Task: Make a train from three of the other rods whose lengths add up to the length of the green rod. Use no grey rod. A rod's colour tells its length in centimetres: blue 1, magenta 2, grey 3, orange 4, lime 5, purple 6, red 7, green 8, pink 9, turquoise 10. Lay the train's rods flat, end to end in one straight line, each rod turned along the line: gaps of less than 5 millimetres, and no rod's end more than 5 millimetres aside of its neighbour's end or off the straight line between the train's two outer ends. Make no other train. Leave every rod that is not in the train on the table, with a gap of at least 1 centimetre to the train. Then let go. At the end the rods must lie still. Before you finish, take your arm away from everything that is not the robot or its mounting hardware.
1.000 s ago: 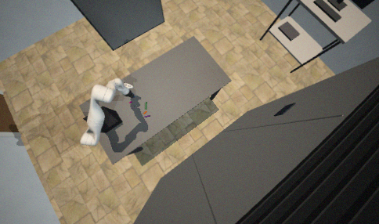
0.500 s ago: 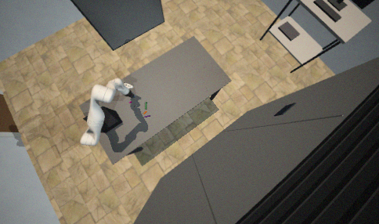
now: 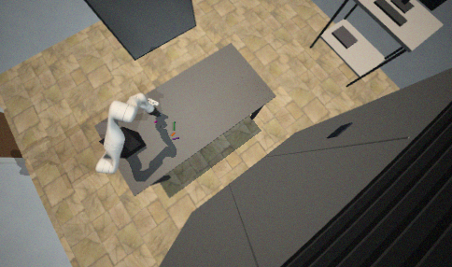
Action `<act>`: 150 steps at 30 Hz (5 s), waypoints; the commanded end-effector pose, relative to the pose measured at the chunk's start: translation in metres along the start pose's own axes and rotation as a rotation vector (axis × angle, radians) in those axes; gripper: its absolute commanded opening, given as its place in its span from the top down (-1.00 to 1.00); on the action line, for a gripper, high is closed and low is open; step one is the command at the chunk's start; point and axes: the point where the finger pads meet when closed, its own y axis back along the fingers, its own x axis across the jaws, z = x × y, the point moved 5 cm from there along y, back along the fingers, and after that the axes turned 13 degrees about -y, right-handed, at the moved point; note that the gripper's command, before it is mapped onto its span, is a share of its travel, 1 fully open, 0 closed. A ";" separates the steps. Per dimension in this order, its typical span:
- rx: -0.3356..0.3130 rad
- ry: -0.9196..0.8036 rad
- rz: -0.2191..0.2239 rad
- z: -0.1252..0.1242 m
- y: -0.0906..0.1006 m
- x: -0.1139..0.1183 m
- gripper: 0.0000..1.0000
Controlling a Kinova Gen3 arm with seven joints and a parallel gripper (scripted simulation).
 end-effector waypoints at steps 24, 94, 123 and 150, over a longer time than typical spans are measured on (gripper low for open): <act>0.004 -0.012 -0.002 -0.003 0.000 0.000 0.52; 0.004 -0.018 -0.002 -0.004 -0.012 0.001 0.52; 0.004 -0.018 -0.002 -0.004 -0.012 0.001 0.52; 0.004 -0.018 -0.002 -0.004 -0.012 0.001 -0.07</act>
